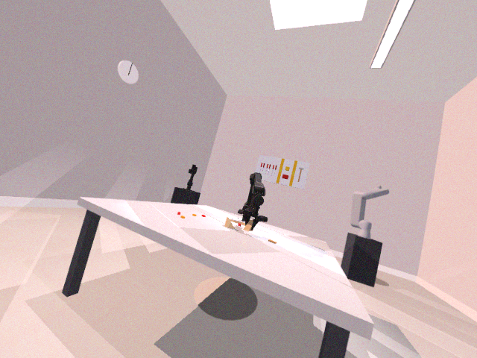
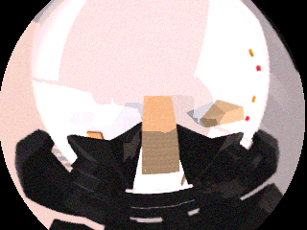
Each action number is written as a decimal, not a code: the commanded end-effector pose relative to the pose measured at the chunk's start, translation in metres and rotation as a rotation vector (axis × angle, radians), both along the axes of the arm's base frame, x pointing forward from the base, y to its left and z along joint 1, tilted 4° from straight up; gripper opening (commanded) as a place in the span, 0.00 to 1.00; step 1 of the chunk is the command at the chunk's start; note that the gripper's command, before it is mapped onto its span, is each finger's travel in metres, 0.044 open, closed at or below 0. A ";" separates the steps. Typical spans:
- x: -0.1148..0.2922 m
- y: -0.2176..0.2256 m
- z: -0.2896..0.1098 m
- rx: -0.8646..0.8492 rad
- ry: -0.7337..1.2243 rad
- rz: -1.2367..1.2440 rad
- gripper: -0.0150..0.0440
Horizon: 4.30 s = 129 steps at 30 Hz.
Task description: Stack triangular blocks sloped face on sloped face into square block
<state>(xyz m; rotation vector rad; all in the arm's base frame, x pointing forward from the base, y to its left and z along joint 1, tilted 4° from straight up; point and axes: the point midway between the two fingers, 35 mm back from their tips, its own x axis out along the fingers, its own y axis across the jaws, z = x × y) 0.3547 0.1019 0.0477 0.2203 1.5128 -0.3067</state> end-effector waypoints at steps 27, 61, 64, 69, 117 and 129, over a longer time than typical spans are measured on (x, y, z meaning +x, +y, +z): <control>0.000 0.002 0.000 -0.027 0.040 0.777 0.25; -0.001 0.003 0.000 -0.055 0.089 1.665 0.25; -0.002 0.003 0.000 -0.058 0.093 1.744 0.25; -0.002 0.003 0.000 -0.062 0.100 1.874 0.25; 0.000 0.001 -0.025 -0.086 0.109 2.138 0.30; 0.000 0.001 -0.025 -0.086 0.109 2.138 0.83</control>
